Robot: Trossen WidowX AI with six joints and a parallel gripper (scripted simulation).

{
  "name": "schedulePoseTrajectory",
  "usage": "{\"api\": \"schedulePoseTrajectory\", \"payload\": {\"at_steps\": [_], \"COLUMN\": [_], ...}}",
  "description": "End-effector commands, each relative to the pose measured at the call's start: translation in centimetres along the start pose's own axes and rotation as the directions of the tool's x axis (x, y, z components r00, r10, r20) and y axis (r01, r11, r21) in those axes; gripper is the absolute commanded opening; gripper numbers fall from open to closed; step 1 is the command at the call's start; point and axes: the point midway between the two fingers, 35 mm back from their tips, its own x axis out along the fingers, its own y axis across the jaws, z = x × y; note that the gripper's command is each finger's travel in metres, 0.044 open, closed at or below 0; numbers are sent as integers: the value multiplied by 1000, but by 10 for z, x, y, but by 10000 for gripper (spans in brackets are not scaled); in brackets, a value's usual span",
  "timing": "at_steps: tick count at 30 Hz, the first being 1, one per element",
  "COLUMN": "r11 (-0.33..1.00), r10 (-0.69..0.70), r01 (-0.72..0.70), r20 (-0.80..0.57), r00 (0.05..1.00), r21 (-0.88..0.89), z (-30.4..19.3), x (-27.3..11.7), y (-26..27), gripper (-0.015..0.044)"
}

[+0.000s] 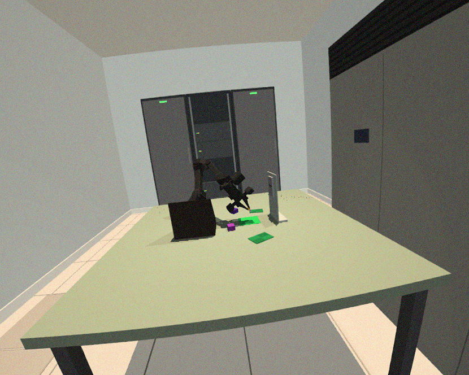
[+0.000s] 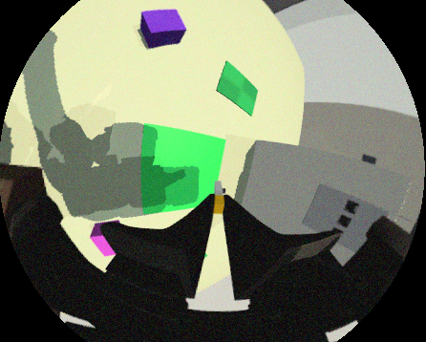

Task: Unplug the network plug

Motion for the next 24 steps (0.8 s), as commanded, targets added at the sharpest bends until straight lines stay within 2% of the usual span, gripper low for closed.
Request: {"api": "schedulePoseTrajectory", "payload": {"at_steps": [1, 24], "r11": [1000, 1000], "r10": [3, 3], "r01": [-3, -3], "r20": [-6, -6], "r00": [1000, 1000], "r21": [9, 10], "z": [-2, -2], "x": [5, 25], "y": [4, 18], "gripper": [0, 0]}}
